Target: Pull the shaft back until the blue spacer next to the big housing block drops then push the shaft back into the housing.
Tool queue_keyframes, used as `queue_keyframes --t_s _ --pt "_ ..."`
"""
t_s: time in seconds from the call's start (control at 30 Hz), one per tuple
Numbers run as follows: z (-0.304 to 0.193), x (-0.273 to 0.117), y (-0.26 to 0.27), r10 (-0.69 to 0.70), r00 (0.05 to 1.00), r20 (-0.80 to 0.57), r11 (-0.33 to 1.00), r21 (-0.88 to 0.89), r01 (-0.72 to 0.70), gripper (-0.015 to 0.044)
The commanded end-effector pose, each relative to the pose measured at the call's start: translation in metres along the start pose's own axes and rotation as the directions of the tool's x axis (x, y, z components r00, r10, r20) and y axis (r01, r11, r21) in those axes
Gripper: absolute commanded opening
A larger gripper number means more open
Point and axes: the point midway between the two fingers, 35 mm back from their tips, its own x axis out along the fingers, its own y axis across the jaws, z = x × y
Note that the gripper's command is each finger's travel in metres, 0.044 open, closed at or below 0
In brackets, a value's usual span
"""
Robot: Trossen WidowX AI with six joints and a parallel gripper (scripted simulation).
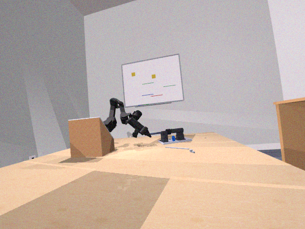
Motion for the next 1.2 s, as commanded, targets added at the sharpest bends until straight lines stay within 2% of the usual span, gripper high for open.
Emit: queue_keyframes --t_s 0.0,1.17 --pt "-0.0014 0.0013 0.0004 0.000 1.000 -0.001 1.000 -0.003 0.000 0.0000" --pt "-0.0096 0.0088 0.0002 0.000 1.000 -0.002 1.000 -0.004 0.000 0.0000"
